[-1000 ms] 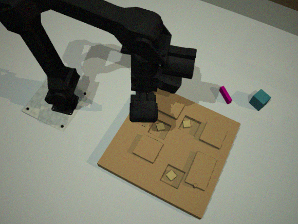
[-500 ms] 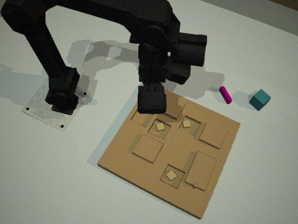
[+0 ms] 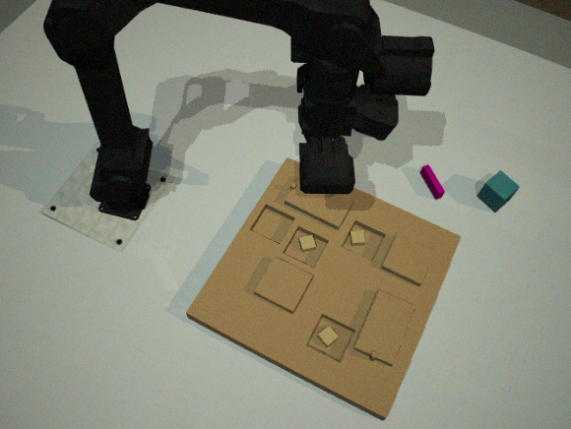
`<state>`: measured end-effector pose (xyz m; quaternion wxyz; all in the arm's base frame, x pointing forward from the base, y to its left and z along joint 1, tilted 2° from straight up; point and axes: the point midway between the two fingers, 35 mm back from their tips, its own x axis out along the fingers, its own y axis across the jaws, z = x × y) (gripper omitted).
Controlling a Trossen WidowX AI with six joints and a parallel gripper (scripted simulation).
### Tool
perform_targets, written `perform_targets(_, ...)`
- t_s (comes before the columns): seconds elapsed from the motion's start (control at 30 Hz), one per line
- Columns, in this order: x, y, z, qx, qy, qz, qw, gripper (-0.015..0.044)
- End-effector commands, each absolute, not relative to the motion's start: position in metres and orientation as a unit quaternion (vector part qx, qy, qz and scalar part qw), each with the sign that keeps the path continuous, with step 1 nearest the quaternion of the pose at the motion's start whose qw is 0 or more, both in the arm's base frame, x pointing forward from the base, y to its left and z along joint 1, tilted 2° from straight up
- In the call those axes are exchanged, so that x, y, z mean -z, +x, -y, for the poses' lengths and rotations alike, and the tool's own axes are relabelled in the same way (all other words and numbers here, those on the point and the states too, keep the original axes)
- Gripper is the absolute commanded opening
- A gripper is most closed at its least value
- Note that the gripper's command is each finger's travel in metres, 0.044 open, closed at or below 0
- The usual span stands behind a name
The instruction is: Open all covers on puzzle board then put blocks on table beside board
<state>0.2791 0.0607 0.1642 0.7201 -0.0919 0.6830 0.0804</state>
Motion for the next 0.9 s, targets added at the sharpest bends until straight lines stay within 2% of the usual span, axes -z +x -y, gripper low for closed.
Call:
perform_targets(0.0,-0.166,0.288,-0.074,-0.078,-0.091,-0.683,0.721,0.008)
perform_targets(0.87,-0.162,0.324,-0.162,-0.08,-0.089,-0.682,0.722,0.008)
